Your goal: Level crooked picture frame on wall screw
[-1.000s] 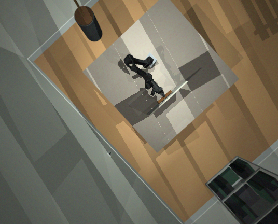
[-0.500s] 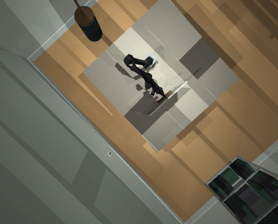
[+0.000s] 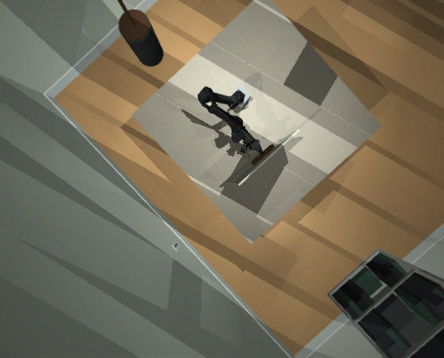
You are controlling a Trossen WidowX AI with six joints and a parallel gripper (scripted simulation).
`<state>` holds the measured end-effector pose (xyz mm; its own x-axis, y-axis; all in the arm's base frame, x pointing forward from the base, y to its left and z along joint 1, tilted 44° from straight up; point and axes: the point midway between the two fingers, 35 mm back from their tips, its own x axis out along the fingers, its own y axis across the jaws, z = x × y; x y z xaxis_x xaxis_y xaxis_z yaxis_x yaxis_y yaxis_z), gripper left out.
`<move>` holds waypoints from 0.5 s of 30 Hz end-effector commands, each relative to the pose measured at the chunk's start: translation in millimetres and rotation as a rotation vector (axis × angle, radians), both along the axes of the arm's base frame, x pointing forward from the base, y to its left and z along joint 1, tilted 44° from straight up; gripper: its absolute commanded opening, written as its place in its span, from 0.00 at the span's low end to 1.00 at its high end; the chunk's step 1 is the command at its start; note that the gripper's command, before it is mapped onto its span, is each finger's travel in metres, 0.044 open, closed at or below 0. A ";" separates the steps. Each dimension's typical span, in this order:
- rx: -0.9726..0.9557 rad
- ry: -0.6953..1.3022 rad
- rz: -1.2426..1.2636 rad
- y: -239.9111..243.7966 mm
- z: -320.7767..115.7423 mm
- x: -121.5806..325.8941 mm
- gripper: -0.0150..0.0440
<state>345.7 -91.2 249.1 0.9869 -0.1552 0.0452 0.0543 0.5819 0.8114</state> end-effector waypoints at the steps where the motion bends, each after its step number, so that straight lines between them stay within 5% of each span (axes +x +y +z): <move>1: -0.004 0.000 -0.002 -0.2 0.5 0.0 0.25; 15: -0.004 0.000 -0.002 2.4 3.4 0.3 0.25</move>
